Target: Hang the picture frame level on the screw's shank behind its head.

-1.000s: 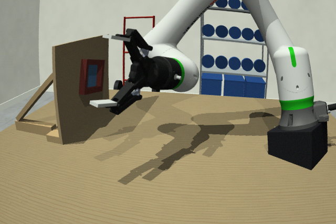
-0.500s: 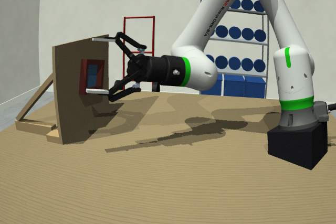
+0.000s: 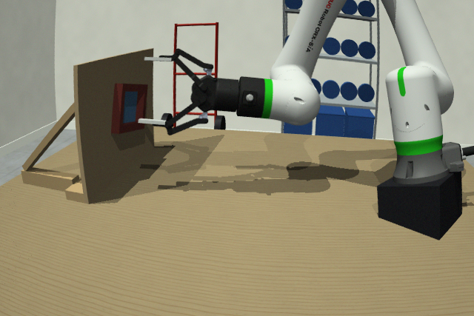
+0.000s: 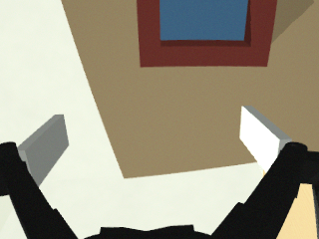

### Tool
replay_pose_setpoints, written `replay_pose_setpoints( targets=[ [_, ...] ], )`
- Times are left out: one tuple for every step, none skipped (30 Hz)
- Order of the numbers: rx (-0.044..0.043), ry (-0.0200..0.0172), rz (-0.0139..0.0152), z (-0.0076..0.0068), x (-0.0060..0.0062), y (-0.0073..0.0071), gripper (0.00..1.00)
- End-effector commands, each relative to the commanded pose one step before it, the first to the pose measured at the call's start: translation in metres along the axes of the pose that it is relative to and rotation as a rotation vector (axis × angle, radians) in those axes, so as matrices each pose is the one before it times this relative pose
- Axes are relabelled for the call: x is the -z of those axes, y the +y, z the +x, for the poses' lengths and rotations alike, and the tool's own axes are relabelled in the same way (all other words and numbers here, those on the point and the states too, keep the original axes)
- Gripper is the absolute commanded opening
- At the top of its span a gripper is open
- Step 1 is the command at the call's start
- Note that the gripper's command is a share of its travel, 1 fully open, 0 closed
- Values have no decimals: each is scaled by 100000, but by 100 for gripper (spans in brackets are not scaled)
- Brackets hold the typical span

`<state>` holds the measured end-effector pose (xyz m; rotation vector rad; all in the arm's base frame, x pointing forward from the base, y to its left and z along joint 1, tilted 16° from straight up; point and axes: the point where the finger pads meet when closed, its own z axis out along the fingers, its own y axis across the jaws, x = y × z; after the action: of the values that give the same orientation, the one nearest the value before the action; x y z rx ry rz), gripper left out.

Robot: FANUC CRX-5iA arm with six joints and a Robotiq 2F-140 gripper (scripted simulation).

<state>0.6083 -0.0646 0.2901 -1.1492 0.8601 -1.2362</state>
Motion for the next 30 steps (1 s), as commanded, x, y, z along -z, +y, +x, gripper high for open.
replay_pose_setpoints(
  targets=[
    [-721,7901,-410,3102,748,-44,100],
    [-154,1615,-73,638,141,-8,100],
    [-144,1510,-66,598,130,-9,100],
    [-135,1406,-59,558,119,-9,100],
    [-125,1304,-53,518,109,-9,100],
    [-116,1204,-47,480,100,-9,100],
    [-107,1106,-42,442,90,-9,100],
    [-98,1011,-38,404,82,-9,100],
    [-89,918,-33,368,74,-8,100],
    [0,0,0,0,0,0,100],
    [0,0,0,0,0,0,100],
    [-81,828,-29,332,66,-8,100],
    [-72,742,-26,298,58,-7,100],
    [-64,659,-22,265,51,-7,100],
    [-57,580,-19,233,45,-6,100],
    [-49,504,-16,203,39,-5,100],
    [-42,433,-14,174,33,-5,100],
    [-36,366,-12,148,28,-4,100],
    [-30,304,-10,123,23,-3,100],
    [-24,247,-8,100,19,-3,100],
    [-19,195,-6,79,15,-2,100],
    [-15,149,-5,60,11,-2,100],
    [-11,108,-3,44,8,-1,100],
    [-7,73,-2,30,5,-1,100],
    [-4,45,-1,18,3,-1,100],
    [-2,23,-1,9,2,0,100],
    [0,0,0,0,0,0,100],
    [0,0,0,0,0,0,100],
    [-1,9,0,4,1,0,100],
    [0,1,0,1,0,0,100]
  ],
)
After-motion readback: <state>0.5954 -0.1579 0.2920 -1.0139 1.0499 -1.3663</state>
